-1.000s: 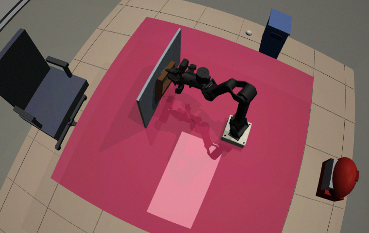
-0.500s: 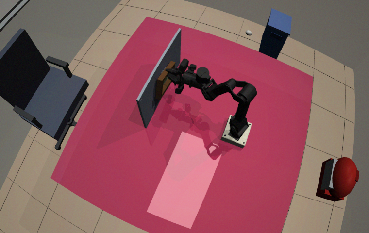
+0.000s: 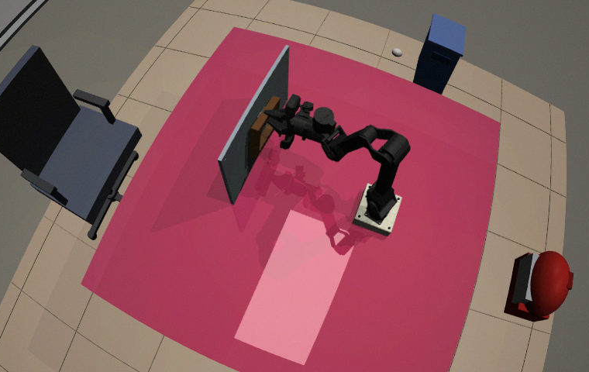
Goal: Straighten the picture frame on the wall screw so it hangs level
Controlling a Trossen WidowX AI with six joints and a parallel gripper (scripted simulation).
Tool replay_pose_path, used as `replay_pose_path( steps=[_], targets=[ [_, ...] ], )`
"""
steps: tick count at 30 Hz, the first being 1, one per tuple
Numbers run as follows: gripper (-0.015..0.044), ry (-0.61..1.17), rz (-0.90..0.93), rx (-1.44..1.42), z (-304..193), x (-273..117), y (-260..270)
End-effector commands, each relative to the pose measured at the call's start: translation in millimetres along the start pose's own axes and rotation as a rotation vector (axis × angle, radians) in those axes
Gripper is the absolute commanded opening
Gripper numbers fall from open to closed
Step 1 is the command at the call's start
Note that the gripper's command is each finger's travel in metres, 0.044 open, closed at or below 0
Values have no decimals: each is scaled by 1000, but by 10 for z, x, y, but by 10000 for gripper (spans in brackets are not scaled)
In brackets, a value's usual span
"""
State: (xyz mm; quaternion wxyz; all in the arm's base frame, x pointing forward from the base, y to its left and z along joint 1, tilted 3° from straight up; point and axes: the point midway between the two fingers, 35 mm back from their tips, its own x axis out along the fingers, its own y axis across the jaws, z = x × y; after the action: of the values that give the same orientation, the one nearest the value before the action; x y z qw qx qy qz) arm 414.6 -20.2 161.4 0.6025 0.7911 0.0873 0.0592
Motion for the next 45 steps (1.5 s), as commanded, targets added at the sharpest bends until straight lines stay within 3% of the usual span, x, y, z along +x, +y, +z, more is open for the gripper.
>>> replay_pose_path(
  steps=[1, 44, 45],
  targets=[
    [0, -1, 0, -33, 0, 0, -4],
    [0, -1, -1, -253, -5, 1, -6],
    [26, 1, -1, -240, -5, 1, -4]
  ],
)
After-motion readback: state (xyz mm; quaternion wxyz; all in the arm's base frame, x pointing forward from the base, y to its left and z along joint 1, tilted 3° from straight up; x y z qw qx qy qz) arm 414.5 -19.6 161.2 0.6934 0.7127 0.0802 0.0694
